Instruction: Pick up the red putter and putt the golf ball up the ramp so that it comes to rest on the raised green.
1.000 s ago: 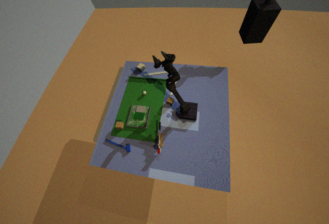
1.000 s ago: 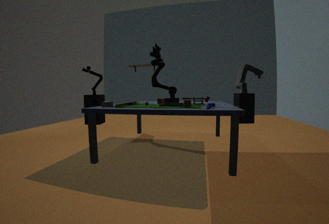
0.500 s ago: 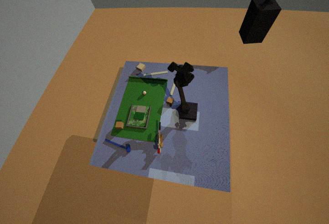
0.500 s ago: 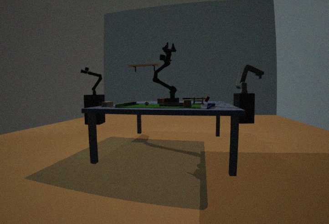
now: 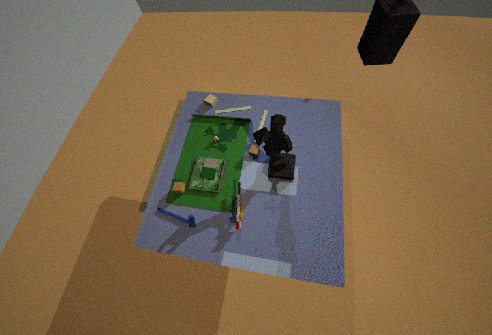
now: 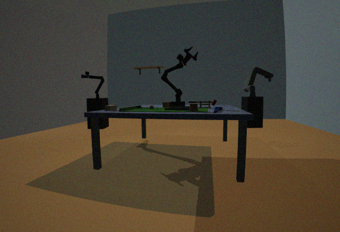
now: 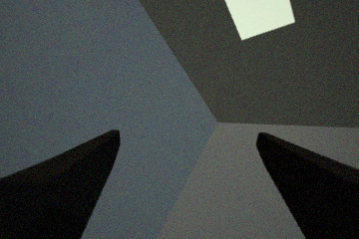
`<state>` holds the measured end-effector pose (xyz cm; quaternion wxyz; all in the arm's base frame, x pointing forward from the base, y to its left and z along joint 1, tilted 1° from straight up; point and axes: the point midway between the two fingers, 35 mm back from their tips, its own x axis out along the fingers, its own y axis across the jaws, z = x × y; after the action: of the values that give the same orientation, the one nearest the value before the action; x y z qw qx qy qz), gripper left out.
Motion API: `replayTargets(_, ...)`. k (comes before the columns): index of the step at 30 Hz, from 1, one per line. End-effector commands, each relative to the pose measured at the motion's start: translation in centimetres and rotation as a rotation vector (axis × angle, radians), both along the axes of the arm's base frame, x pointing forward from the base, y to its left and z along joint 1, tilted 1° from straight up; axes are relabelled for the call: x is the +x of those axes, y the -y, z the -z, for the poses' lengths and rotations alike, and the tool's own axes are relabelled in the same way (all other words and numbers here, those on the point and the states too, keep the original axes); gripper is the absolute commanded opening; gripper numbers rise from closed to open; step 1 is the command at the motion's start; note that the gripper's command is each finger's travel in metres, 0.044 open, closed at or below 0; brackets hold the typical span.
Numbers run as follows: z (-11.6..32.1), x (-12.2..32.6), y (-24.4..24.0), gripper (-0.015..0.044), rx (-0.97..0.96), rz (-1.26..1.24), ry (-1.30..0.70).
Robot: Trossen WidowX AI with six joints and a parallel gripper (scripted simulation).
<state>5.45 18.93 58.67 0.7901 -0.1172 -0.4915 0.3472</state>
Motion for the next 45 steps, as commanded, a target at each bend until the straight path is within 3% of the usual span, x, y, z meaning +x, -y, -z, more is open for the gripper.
replayTargets(1,2.9,2.3,-3.7,0.0440,-0.155,0.073,-0.002)
replayTargets(8,7.3,6.0,-7.5,0.0440,-0.358,0.155,-0.029)
replayTargets(19,22.2,16.3,-11.0,0.0440,-0.907,0.289,-0.253)
replayTargets(32,39.7,23.3,-3.9,0.0440,-1.412,0.301,-0.745)
replayTargets(40,49.1,21.3,3.8,0.0440,-1.664,0.138,-1.194)
replayTargets(45,50.5,20.3,5.3,0.0440,-1.693,0.087,-1.296)
